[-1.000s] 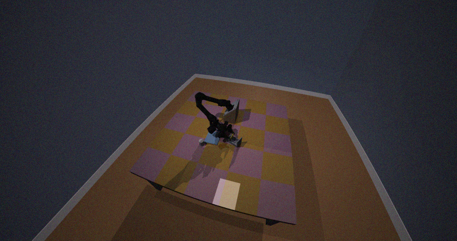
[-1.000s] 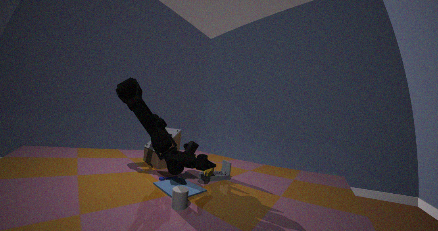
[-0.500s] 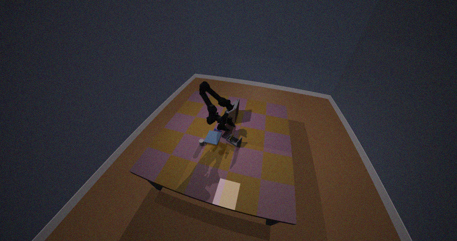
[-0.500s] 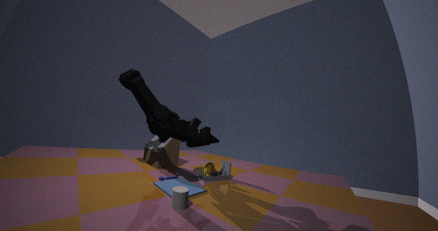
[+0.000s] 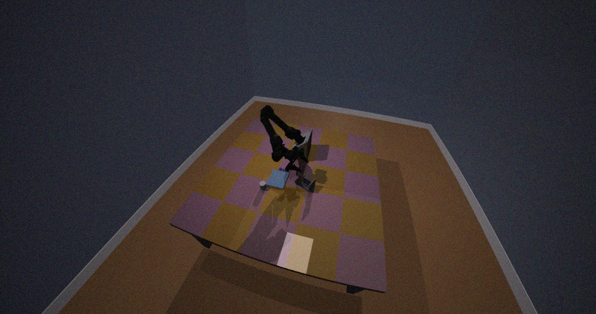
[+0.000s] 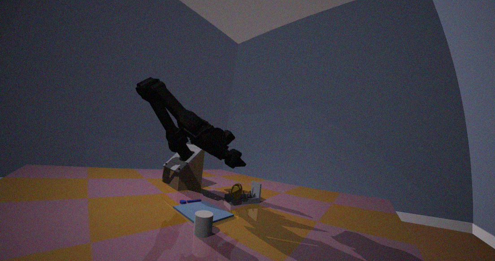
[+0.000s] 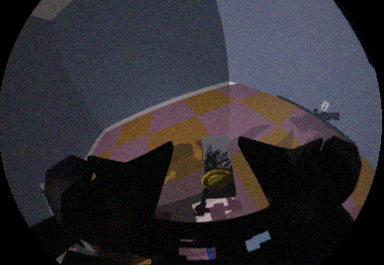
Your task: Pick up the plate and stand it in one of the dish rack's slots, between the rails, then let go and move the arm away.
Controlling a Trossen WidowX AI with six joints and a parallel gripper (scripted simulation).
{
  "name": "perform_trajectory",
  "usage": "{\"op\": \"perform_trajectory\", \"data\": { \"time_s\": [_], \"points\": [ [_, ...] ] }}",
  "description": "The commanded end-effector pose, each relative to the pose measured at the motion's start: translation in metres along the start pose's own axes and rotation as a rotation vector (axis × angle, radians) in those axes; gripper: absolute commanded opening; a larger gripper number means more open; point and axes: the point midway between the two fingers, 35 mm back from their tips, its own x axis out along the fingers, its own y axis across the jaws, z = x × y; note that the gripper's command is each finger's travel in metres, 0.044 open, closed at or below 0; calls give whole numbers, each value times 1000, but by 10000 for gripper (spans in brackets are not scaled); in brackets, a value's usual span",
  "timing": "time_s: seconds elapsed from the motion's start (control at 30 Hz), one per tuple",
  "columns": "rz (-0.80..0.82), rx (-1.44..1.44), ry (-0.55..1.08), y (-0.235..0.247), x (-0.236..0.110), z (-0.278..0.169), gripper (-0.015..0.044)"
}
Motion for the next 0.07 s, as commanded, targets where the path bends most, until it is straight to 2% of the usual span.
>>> {"op": "perform_trajectory", "data": {
  "time_s": [0.0,0.03],
  "points": [
    [22,103,70,2,-1,0,400],
    [28,129,89,3,-1,0,400]
  ]
}}
